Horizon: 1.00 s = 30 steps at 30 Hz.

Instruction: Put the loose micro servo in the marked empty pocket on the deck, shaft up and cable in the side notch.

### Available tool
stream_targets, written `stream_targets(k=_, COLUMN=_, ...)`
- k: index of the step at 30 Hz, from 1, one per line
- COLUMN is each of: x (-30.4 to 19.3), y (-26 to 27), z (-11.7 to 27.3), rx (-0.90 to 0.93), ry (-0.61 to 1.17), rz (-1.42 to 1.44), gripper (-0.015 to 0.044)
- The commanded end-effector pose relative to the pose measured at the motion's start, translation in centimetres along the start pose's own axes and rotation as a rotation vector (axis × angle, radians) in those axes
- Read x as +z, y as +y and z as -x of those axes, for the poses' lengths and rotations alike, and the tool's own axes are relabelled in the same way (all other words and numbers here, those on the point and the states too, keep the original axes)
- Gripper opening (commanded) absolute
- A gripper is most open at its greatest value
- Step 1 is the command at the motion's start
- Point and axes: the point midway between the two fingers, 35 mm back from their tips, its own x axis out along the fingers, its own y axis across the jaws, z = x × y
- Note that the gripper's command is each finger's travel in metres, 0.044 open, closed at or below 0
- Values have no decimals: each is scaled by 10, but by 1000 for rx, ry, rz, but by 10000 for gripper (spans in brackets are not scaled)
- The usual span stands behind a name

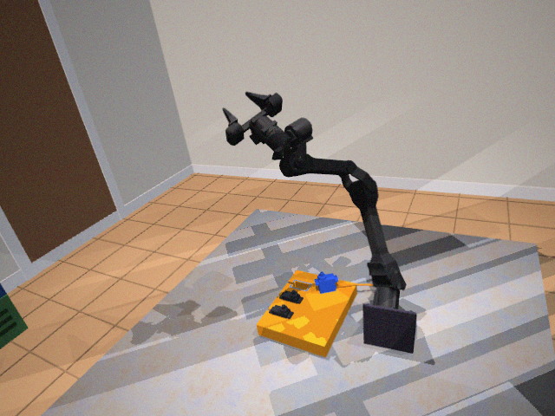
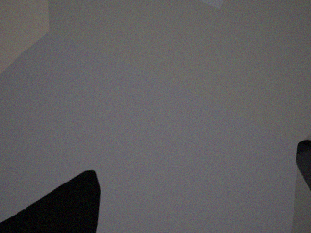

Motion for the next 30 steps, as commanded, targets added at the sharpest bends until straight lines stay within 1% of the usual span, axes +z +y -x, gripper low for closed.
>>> stream_targets(k=1, x=0, y=-1, z=0, rx=-3, ry=0, rz=5, gripper=426)
stream_targets(k=2, x=1, y=-2, z=0, rx=-10, ry=-1, rz=14, gripper=440)
stream_targets(k=16, x=40, y=-58, z=8, rx=-292, ry=-5, rz=357, gripper=440)
stream_targets(k=30, x=96, y=-111, z=40, rx=-613, ry=39, rz=714, gripper=440)
